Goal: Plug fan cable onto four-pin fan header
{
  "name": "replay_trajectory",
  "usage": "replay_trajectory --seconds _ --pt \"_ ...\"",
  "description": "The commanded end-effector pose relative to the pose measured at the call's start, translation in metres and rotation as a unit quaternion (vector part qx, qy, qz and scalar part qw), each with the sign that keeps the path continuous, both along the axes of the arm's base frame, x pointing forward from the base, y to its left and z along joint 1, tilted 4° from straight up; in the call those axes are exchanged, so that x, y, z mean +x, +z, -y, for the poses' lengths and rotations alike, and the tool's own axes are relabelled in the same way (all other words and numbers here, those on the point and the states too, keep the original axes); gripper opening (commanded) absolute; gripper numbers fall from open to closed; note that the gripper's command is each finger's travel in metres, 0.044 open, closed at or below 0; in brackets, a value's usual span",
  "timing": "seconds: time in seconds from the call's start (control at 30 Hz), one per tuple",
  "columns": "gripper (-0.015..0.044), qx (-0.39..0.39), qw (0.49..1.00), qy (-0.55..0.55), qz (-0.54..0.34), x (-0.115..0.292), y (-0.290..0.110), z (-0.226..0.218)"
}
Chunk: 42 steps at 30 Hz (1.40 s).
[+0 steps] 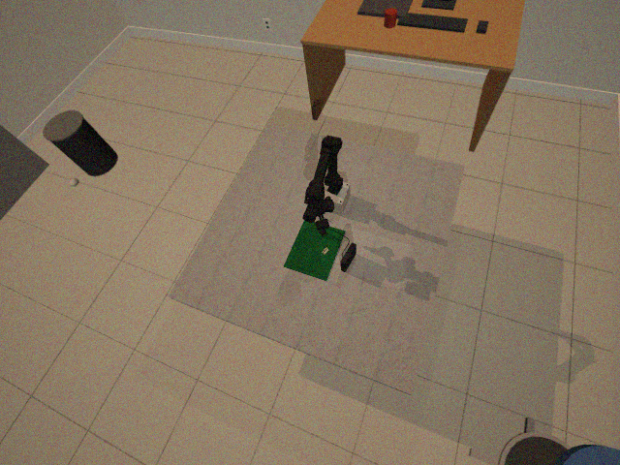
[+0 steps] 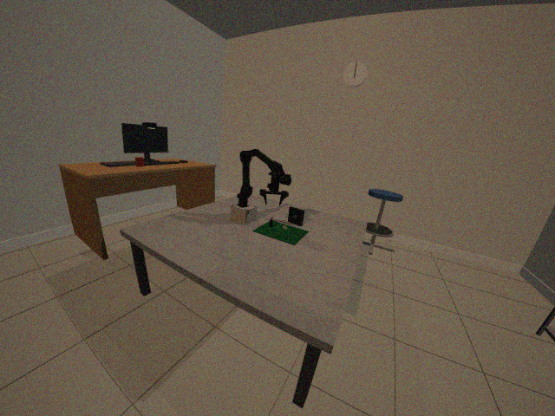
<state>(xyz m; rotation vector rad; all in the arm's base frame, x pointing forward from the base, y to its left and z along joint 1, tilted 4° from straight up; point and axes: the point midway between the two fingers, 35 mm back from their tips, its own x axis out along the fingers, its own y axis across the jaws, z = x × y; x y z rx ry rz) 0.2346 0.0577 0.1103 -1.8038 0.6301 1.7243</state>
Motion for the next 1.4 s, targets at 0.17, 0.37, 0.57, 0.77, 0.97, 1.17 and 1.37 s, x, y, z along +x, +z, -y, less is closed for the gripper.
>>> replay_trajectory --seconds 0.17,0.37,0.57,0.77,0.97,1.17,1.37 --pt "0.0440 -0.003 1.000 0.020 0.006 0.005 -0.011 -0.001" --pt "0.0440 -0.003 1.000 0.020 0.006 0.009 -0.085 -0.004" --pt "0.0440 -0.003 1.000 0.020 0.006 0.008 -0.095 -0.004" --pt "0.0440 -0.003 1.000 0.020 0.006 0.008 -0.095 -0.004" --pt "0.0440 -0.003 1.000 0.020 0.006 0.009 -0.102 -0.004" --pt "0.0440 -0.003 1.000 0.020 0.006 0.010 -0.112 -0.005" --pt "0.0440 -0.003 1.000 0.020 0.006 0.011 -0.122 -0.005"
